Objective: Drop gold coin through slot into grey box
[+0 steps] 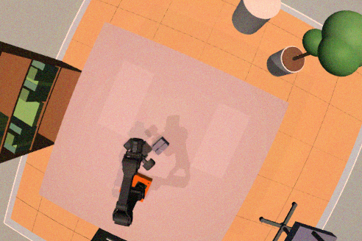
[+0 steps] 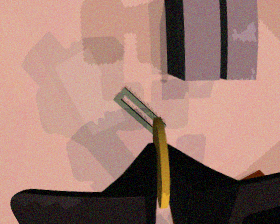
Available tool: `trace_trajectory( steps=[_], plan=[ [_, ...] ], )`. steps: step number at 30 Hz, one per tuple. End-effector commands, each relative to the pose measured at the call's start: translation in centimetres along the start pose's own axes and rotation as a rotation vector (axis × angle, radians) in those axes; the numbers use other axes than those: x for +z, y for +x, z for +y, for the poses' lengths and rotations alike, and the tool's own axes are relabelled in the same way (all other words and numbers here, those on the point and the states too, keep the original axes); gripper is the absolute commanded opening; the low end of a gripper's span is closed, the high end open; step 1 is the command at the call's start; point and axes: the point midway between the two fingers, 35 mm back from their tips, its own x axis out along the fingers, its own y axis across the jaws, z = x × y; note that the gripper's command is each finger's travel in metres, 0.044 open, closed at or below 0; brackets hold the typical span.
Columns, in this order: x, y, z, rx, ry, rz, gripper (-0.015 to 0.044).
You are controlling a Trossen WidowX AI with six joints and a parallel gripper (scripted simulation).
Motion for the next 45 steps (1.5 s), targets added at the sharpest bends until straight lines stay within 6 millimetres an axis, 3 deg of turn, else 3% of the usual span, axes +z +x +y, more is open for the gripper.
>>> trace_trajectory(
  steps=[1,35,45],
  plan=[
    [1.1,-0.3,-0.4,0.001,-0.001,-0.010,0.0000],
    [7.8,-0.3,-5.4,-0.003,0.001,-0.014,0.0000],
    [7.3,-0.1,-5.1,-0.002,0.007,-0.006,0.0000]
  ],
)
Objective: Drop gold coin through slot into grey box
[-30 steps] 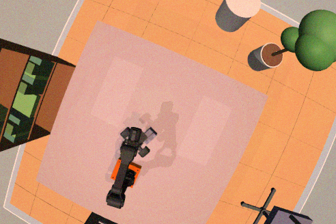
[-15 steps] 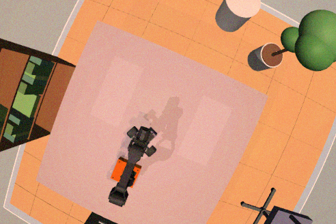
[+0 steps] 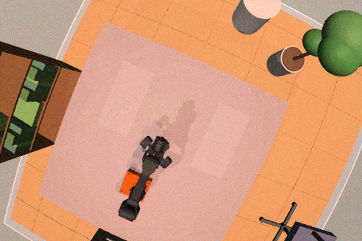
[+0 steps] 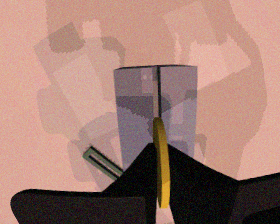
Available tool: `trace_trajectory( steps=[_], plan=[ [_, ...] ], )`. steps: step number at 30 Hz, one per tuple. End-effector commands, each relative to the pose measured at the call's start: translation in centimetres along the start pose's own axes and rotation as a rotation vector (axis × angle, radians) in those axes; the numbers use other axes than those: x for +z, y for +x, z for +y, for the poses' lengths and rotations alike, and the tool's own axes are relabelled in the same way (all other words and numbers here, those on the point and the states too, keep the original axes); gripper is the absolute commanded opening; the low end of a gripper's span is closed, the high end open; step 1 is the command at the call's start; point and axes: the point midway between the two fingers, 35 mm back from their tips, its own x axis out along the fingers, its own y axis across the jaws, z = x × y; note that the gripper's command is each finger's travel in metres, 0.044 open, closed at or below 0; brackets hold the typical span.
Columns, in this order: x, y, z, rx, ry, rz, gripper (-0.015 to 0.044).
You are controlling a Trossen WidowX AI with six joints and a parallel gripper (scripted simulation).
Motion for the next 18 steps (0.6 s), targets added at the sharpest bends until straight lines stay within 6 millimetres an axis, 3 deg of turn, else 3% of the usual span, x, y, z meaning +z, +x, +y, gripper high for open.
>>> trace_trajectory(
  steps=[1,18],
  plan=[
    [-0.10,0.04,0.00,0.000,0.005,0.002,0.0000],
    [0.71,-0.48,-0.53,-0.001,-0.011,0.001,0.0000]
  ],
)
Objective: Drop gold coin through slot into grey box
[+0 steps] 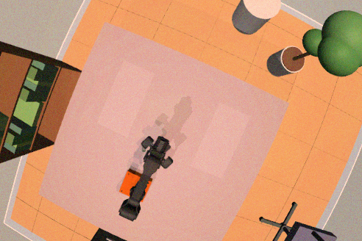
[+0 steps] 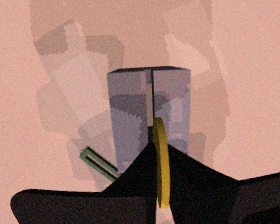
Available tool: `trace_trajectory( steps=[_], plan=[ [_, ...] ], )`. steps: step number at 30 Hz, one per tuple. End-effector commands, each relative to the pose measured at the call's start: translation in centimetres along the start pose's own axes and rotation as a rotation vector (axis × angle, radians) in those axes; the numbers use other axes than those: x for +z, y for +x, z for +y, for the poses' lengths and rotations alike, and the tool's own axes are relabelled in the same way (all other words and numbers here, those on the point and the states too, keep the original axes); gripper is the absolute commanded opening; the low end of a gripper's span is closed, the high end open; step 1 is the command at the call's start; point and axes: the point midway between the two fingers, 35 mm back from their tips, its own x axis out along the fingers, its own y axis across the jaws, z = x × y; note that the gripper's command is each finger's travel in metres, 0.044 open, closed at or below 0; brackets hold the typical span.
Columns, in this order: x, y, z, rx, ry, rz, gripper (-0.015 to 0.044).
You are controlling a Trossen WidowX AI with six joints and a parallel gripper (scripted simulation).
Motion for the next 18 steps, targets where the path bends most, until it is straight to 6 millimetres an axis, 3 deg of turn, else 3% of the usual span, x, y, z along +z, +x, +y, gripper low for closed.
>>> trace_trajectory(
  steps=[1,18],
  plan=[
    [0.43,-0.43,-0.04,0.002,-0.011,-0.009,0.0000],
    [0.30,-0.14,0.06,0.001,-0.006,-0.001,0.0000]
  ],
)
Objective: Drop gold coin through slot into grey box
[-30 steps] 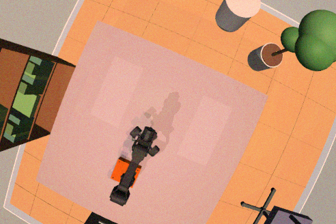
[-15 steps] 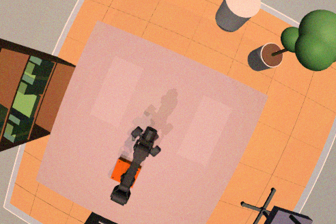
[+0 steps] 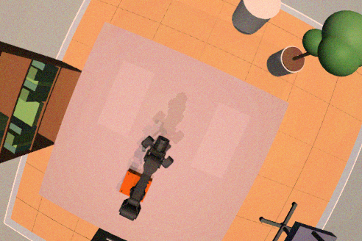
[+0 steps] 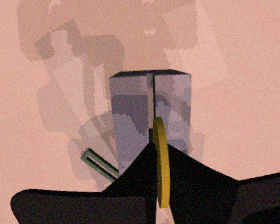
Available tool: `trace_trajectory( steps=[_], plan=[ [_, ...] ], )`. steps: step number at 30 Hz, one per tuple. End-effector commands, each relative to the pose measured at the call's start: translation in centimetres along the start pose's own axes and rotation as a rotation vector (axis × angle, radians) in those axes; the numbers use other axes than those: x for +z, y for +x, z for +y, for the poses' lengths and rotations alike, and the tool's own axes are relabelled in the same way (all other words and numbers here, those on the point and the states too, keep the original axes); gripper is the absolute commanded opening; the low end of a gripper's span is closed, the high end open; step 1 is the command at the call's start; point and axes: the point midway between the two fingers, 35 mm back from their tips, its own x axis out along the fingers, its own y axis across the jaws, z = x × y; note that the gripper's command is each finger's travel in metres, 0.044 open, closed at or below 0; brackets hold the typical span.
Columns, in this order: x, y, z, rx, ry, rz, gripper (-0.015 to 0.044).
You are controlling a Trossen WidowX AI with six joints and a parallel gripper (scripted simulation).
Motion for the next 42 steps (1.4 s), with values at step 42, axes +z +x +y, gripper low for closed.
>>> trace_trajectory(
  steps=[42],
  plan=[
    [-0.1,1.8,0.0,0.000,0.005,-0.001,0.0053]
  ],
)
